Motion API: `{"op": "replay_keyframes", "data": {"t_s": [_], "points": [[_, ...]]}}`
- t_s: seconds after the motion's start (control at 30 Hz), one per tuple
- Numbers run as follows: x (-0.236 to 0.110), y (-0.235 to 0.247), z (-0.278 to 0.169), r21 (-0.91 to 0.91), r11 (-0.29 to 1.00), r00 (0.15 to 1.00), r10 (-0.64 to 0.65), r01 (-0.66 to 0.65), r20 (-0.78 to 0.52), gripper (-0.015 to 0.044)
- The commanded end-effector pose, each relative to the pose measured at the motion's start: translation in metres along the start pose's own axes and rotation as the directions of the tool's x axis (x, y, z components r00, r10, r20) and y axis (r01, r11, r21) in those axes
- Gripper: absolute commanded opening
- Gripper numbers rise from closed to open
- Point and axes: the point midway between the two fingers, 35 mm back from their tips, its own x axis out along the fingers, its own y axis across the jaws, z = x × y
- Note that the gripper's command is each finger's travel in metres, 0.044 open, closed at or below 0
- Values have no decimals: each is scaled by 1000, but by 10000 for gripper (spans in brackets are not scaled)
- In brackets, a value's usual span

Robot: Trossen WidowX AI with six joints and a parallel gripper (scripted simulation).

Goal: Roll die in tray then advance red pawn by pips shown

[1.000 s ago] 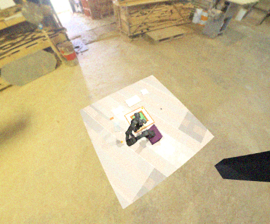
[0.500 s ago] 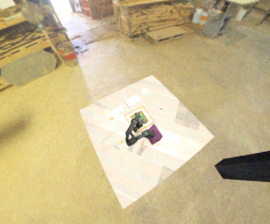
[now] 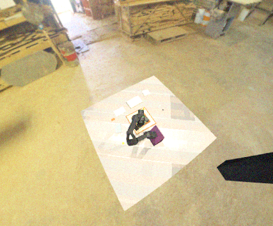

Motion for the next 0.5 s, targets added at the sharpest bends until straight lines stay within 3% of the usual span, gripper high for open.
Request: {"op": "replay_keyframes", "data": {"t_s": [0.0, 0.3, 0.47], "points": [[-21, -2, -2, 1, 1000, 1000, 4, -4, -9, 0], [-62, 2, -9, -3, 1000, 1000, 28, -28, -8, 0], [-65, 2, -10, -4, 1000, 1000, 30, -30, -8, 0]]}}
